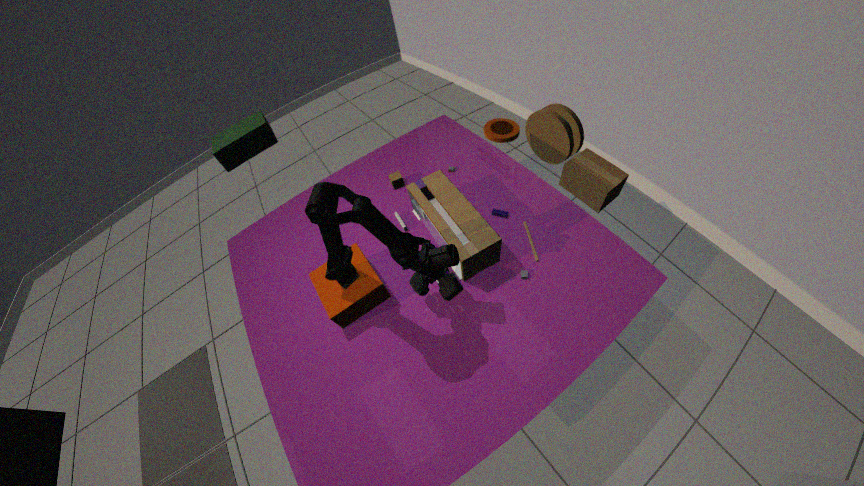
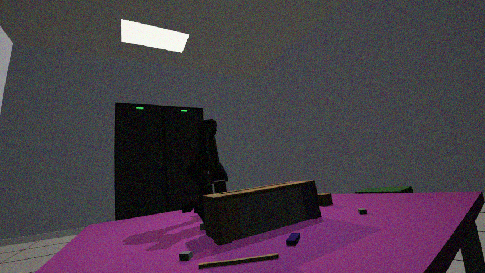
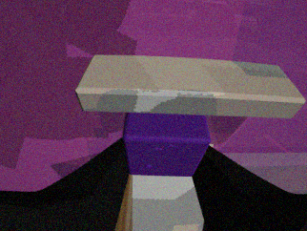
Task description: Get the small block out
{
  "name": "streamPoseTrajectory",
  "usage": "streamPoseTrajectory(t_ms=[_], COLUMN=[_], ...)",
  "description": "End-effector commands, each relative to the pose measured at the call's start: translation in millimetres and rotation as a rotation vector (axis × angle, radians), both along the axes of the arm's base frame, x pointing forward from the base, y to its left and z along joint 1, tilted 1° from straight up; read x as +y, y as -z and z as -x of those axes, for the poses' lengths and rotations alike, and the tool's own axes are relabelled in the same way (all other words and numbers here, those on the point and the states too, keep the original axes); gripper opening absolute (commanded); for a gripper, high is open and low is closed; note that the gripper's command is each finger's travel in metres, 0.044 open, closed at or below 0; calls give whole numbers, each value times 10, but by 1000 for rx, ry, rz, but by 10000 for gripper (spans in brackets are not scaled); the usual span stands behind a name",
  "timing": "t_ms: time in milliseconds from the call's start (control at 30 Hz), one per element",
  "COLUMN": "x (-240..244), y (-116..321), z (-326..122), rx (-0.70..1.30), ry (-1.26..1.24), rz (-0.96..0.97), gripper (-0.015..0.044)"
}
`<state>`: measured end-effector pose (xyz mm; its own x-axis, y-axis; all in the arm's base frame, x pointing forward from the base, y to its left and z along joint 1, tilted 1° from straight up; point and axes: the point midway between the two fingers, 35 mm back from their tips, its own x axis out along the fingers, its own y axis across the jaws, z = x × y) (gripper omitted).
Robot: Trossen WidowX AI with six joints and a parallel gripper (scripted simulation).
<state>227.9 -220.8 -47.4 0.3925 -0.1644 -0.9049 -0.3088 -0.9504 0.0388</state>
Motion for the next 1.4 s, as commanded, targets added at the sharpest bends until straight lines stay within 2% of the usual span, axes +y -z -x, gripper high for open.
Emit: streamPoseTrajectory(t_ms=[0, 333, 600, 1367], x=[-44, 29, 43, 363], y=[-164, -561, -611, -1358], z=[-10, -15, -11, 217], rx=[-4, 2, 2, -49], ry=[3, 0, 8, 308], rz=[15, -4, -4, 23], gripper=[0, 0, 0, 0])
